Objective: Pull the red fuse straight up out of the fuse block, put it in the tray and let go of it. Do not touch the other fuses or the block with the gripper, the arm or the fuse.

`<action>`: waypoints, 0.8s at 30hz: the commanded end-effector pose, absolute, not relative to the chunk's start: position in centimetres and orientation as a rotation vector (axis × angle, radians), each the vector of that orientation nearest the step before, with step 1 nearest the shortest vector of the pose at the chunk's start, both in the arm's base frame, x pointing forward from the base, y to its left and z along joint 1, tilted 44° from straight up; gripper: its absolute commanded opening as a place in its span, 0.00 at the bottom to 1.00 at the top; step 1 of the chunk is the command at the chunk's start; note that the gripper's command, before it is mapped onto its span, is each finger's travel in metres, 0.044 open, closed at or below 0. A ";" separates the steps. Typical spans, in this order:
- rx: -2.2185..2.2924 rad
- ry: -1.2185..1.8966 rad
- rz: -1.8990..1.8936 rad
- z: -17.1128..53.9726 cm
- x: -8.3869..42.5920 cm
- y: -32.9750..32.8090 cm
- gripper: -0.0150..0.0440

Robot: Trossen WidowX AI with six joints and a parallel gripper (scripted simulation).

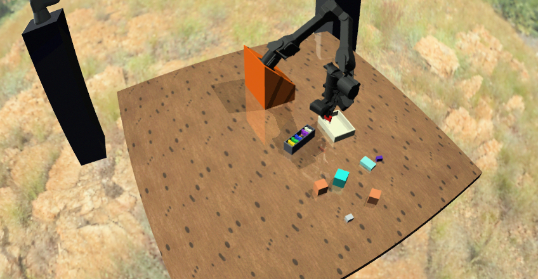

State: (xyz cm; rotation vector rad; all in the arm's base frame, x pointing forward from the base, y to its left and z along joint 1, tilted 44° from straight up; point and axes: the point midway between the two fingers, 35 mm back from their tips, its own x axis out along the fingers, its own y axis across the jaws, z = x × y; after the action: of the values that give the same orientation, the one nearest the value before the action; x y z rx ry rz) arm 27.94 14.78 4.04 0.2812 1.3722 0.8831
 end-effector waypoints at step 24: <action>0.296 1.357 0.897 6.9 26.7 20.0 0.25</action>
State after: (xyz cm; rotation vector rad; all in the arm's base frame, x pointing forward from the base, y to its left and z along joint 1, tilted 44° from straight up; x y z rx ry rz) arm 26.82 19.72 7.56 0.2940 1.3448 0.9059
